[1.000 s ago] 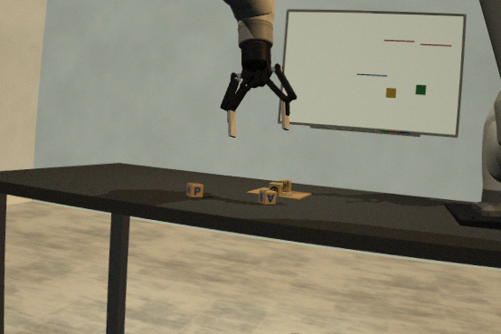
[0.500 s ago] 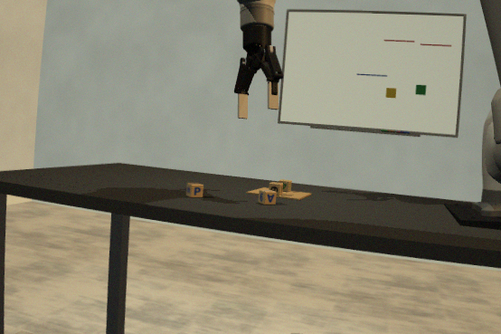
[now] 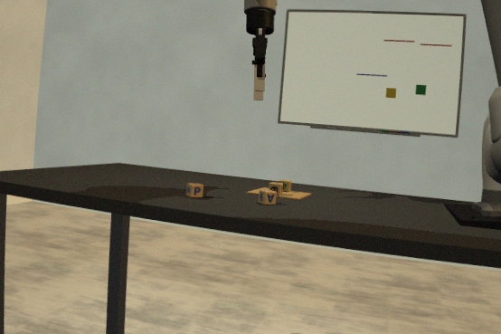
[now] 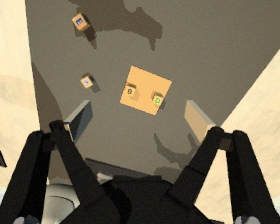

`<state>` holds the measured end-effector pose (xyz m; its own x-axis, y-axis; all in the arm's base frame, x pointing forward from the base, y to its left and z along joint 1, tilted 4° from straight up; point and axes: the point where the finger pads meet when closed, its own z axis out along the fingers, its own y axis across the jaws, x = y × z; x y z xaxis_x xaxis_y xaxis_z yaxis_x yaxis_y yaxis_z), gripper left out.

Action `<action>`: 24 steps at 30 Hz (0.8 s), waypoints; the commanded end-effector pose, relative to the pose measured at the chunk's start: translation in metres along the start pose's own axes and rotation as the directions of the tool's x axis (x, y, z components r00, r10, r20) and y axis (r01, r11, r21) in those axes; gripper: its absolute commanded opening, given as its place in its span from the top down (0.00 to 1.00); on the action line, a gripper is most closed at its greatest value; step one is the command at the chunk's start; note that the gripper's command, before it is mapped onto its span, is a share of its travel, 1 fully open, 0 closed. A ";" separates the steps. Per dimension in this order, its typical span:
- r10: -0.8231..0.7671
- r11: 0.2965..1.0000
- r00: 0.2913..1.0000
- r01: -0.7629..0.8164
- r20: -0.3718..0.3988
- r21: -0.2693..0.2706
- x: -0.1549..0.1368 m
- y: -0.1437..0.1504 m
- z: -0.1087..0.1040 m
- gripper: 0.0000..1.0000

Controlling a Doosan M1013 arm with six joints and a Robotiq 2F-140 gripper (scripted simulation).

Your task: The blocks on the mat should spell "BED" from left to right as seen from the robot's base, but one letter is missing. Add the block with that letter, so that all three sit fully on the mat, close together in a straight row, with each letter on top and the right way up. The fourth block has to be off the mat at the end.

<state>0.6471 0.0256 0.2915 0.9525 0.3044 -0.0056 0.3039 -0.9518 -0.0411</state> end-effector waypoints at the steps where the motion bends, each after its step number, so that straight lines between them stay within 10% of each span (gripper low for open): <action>1: 0.137 0.990 0.991 -0.137 -0.003 -0.020 -0.002 0.011 -0.014 0.00; 6: 0.293 0.955 0.956 -0.294 -0.017 -0.036 -0.005 0.023 -0.030 0.00; 24: -0.320 0.947 0.947 0.319 0.016 0.037 -0.010 0.012 0.029 0.00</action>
<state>0.6426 0.0098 0.2722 0.8676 0.4970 -0.0166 0.4953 -0.8667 -0.0586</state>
